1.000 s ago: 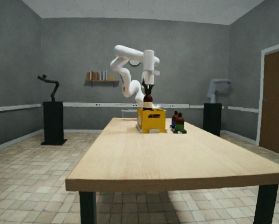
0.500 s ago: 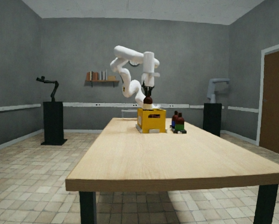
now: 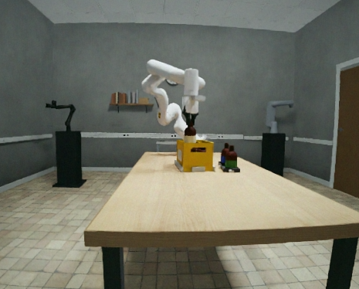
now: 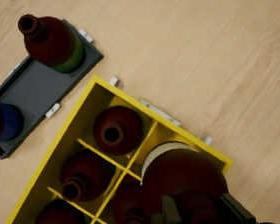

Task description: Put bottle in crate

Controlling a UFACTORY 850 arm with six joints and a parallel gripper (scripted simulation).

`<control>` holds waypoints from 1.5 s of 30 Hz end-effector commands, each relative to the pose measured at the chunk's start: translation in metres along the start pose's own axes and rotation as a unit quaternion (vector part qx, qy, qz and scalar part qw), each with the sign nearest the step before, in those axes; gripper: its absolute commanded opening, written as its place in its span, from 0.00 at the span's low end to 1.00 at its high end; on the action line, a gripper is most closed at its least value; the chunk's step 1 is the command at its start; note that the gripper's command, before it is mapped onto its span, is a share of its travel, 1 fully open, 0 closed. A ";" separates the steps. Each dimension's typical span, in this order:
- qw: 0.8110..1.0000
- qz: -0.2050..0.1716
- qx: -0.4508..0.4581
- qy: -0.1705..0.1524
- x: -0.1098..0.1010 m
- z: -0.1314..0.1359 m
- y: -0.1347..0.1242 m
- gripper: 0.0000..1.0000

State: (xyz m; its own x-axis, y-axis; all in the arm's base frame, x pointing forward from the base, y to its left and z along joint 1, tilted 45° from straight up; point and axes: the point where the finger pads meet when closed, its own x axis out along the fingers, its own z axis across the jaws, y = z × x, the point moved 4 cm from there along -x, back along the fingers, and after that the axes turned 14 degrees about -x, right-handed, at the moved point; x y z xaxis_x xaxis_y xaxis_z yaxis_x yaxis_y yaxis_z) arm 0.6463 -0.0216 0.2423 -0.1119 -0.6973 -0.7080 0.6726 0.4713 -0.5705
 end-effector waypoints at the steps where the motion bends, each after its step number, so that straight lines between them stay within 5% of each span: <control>1: 1.000 0.001 0.000 -0.001 0.000 0.000 0.000 0.00; 45: 1.000 0.001 0.000 -0.001 0.011 0.000 0.000 0.00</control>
State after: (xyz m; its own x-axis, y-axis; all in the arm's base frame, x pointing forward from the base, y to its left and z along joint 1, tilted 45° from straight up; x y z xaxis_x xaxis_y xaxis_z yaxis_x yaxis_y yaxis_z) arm 0.6452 -0.0286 0.2352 -0.1117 -0.6972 -0.7081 0.6727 0.4714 -0.5703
